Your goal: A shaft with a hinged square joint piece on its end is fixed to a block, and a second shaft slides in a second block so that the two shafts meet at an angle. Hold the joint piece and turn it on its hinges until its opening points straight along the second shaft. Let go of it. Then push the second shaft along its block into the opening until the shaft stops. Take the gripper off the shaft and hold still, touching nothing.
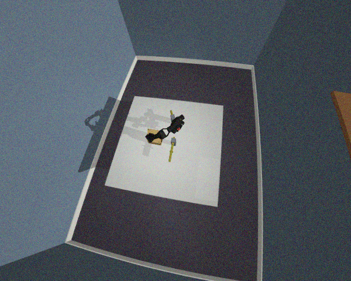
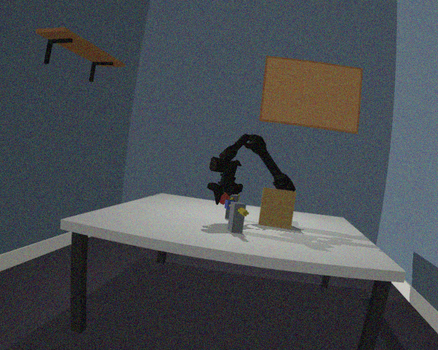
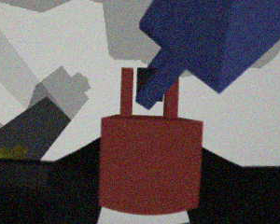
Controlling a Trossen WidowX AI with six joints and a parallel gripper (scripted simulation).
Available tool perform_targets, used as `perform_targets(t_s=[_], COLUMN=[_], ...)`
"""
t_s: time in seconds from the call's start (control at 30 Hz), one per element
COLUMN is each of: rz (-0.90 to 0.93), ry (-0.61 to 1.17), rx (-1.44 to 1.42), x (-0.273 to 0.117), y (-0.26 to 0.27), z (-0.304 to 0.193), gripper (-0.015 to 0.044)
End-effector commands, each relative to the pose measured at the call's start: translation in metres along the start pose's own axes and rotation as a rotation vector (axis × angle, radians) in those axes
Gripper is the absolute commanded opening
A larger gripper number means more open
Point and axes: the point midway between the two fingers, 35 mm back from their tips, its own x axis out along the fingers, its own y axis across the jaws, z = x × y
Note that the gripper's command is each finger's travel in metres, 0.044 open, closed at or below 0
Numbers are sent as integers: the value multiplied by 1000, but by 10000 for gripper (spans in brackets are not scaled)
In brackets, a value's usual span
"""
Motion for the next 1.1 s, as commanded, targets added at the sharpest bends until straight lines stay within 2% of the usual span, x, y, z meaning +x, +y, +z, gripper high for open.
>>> perform_targets(t_s=[0.0,1.07], rz=[1,35], ry=[-2,-248], rx=[4,502], x=[0,11], y=[0,23], z=[0,4], gripper=[0,0])
